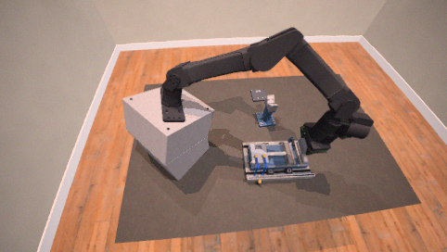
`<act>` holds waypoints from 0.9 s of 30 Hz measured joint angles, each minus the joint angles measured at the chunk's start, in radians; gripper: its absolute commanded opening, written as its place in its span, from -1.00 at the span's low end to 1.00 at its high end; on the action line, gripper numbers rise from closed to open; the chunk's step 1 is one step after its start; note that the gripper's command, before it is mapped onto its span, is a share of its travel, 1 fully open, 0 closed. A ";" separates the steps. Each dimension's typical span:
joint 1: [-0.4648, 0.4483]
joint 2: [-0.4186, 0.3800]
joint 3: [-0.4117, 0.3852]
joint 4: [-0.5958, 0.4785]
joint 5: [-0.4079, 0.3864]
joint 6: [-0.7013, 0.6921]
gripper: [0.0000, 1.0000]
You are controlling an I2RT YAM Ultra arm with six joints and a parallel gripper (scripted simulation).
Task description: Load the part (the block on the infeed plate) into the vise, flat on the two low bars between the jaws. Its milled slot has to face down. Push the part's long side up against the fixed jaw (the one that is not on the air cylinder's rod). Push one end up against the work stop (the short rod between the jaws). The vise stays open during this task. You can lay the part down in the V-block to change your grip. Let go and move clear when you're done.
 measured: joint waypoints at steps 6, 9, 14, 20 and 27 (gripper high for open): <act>0.008 0.032 -0.001 0.025 0.000 0.008 -1.00; 0.012 0.040 -0.001 0.031 0.001 0.012 -1.00; 0.013 0.050 -0.001 0.050 0.002 0.017 -1.00; 0.021 0.065 0.000 0.066 0.002 0.023 -1.00; 0.022 0.077 0.000 0.080 0.003 0.027 -1.00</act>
